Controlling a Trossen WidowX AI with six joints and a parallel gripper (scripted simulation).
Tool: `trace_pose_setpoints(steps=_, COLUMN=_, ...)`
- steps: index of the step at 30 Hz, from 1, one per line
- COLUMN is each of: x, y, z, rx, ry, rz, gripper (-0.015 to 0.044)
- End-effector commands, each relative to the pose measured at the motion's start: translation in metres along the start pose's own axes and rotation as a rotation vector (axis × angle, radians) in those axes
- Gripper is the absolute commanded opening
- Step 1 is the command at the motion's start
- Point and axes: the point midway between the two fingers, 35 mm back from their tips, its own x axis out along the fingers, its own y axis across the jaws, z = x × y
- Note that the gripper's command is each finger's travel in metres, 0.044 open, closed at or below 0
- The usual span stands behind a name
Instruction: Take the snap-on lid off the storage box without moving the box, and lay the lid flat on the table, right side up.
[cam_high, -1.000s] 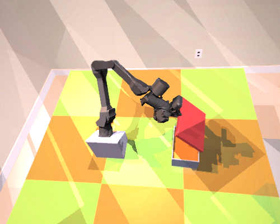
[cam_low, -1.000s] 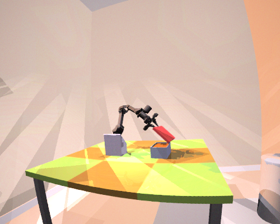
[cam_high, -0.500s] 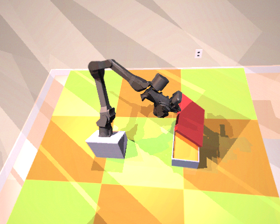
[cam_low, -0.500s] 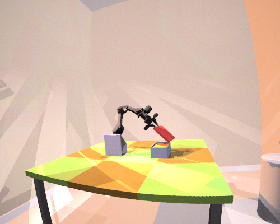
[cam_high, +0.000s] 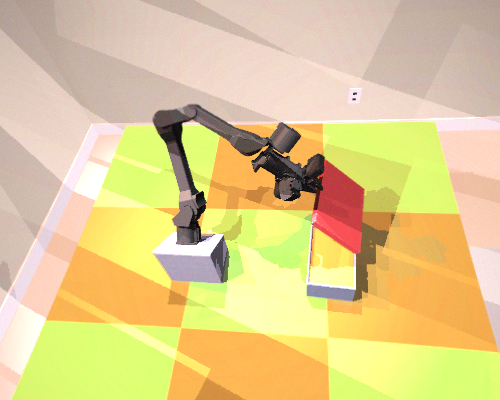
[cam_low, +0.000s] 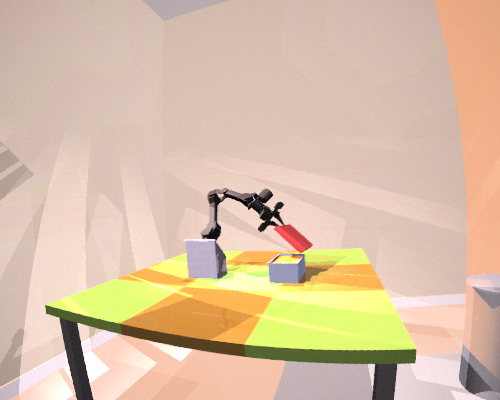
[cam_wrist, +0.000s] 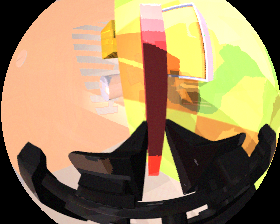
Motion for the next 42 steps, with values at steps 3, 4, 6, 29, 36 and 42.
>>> trace_pose_setpoints(steps=3, x=-0.005, y=0.006, z=-0.016, rx=-0.003, ry=0.001, rz=0.023, gripper=0.0000)
trace_pose_setpoints(steps=4, x=-0.005, y=0.005, z=-0.018, rx=-0.003, ry=0.001, rz=0.023, gripper=0.0000)
trace_pose_setpoints(steps=6, x=-0.005, y=0.005, z=-0.022, rx=-0.003, ry=0.001, rz=0.024, gripper=0.0000)
trace_pose_setpoints(steps=29, x=-0.010, y=0.002, z=-0.068, rx=-0.001, ry=0.004, rz=0.024, gripper=0.0000)
trace_pose_setpoints(steps=36, x=-0.011, y=0.001, z=-0.082, rx=-0.001, ry=0.005, rz=0.025, gripper=0.0000)
trace_pose_setpoints(steps=42, x=-0.013, y=0.000, z=-0.094, rx=0.000, ry=0.006, rz=0.025, gripper=0.0000)
